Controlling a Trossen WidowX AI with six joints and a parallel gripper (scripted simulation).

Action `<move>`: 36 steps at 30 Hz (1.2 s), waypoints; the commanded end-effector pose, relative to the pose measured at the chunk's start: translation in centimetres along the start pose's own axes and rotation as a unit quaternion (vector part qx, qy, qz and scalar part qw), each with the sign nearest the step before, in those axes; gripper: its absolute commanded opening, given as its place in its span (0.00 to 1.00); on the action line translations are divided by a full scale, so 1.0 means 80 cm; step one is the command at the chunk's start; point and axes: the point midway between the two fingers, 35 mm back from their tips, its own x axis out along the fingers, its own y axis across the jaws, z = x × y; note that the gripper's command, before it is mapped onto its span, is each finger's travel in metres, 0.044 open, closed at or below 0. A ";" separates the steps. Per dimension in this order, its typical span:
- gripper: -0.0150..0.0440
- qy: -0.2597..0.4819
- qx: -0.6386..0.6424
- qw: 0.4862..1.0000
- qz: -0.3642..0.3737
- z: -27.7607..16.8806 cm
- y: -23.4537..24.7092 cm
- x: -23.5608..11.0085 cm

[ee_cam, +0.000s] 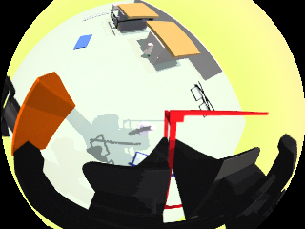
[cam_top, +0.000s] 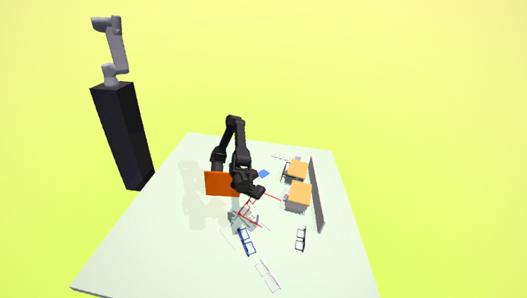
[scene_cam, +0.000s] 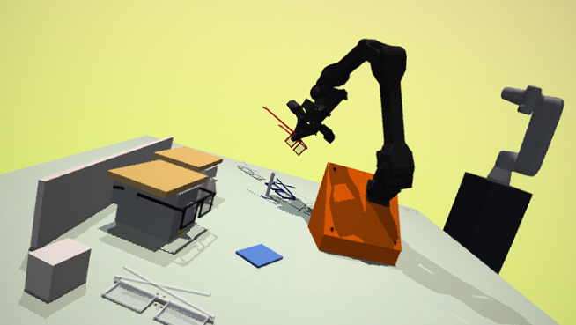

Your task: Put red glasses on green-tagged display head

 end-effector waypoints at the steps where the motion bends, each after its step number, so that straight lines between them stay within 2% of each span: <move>1: 0.25 -0.012 -0.047 0.999 -0.016 -0.002 0.011 -0.007; 12: 0.25 -0.028 -0.196 0.978 -0.070 -0.010 0.046 -0.027; 24: 0.25 -0.023 -0.351 0.926 -0.136 -0.013 0.084 -0.041; 36: 0.25 -0.023 -0.338 0.932 -0.129 -0.015 0.081 -0.041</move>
